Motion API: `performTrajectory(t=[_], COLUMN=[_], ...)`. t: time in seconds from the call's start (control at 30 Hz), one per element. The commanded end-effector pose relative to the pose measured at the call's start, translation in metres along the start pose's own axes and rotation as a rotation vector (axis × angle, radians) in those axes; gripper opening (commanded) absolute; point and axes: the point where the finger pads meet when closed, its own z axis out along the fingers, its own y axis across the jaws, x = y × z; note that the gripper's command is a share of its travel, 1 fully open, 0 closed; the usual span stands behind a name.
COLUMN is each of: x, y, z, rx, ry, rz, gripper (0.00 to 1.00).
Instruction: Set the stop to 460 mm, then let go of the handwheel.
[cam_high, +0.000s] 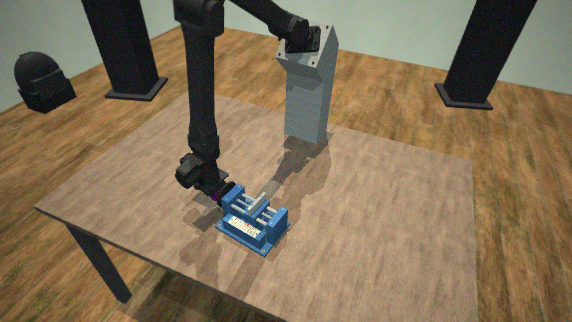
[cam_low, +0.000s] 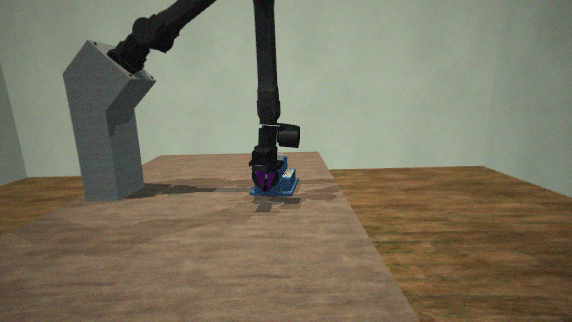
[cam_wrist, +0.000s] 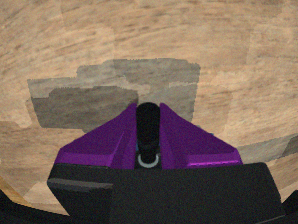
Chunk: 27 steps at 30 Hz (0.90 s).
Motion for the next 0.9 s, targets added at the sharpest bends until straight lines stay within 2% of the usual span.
performTrajectory(t=[0.0,0.2,0.4,0.43,0.67,0.87], x=[0.008,0.009,0.006,0.006,0.005,0.0], y=[0.069,0.068,0.07,0.074,0.071,0.069], z=[-0.022,-0.027,-0.034,-0.035,-0.038,-0.049], rx=[-0.133,-0.119,-0.12,-0.135,-0.121,-0.113], ry=[0.002,0.003,0.002,0.001,0.0,-0.004], rz=[-0.011,-0.013,-0.011,-0.012,-0.009,-0.005], gripper=[0.06,0.06,0.06,0.06,0.06,0.06])
